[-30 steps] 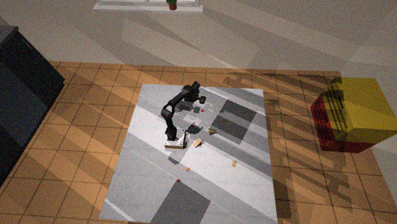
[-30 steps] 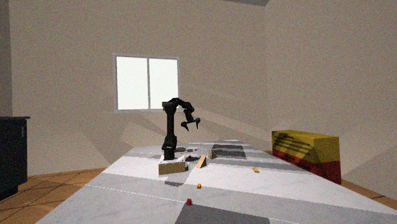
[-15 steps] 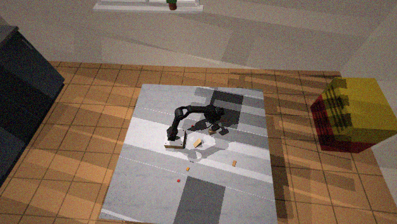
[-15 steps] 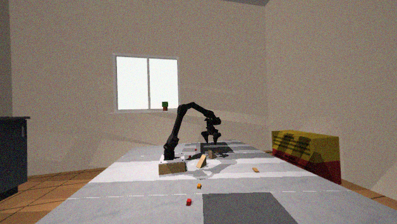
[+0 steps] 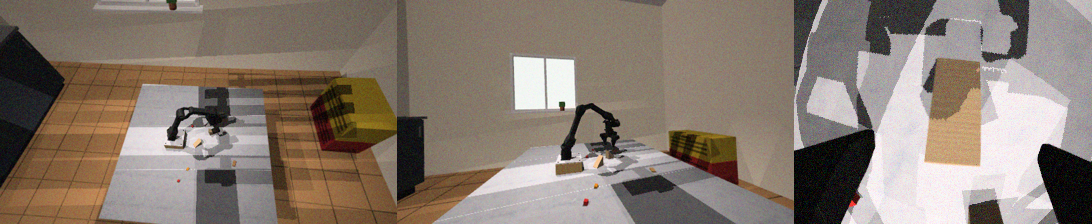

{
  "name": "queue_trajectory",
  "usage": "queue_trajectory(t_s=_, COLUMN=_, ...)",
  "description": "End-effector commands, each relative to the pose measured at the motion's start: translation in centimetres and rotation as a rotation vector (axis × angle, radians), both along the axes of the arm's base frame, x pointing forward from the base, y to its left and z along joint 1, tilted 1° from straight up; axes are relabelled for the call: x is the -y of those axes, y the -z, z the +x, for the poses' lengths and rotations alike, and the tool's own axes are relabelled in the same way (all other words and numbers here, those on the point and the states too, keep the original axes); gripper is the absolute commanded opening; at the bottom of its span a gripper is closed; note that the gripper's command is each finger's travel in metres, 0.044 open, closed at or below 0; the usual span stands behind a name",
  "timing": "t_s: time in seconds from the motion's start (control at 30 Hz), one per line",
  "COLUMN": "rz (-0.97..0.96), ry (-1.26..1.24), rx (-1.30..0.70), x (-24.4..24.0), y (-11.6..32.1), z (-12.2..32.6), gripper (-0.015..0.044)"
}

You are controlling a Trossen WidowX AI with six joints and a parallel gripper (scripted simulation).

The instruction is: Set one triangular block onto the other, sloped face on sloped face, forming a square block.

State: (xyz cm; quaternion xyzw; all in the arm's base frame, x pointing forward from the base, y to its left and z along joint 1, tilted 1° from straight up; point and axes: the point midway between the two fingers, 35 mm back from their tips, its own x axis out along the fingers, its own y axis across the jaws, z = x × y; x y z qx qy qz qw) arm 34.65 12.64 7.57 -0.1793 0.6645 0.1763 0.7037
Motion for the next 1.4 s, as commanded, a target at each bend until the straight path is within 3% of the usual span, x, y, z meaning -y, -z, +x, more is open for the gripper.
queue_trajectory(t_s=0.0, rz=0.002, ry=0.007, rx=-0.009, x=0.0, y=0.9, z=0.0, gripper=0.044)
queue_trajectory(t_s=1.37, rz=0.002, ry=0.007, rx=-0.009, x=0.2, y=7.6, z=0.0, gripper=0.044)
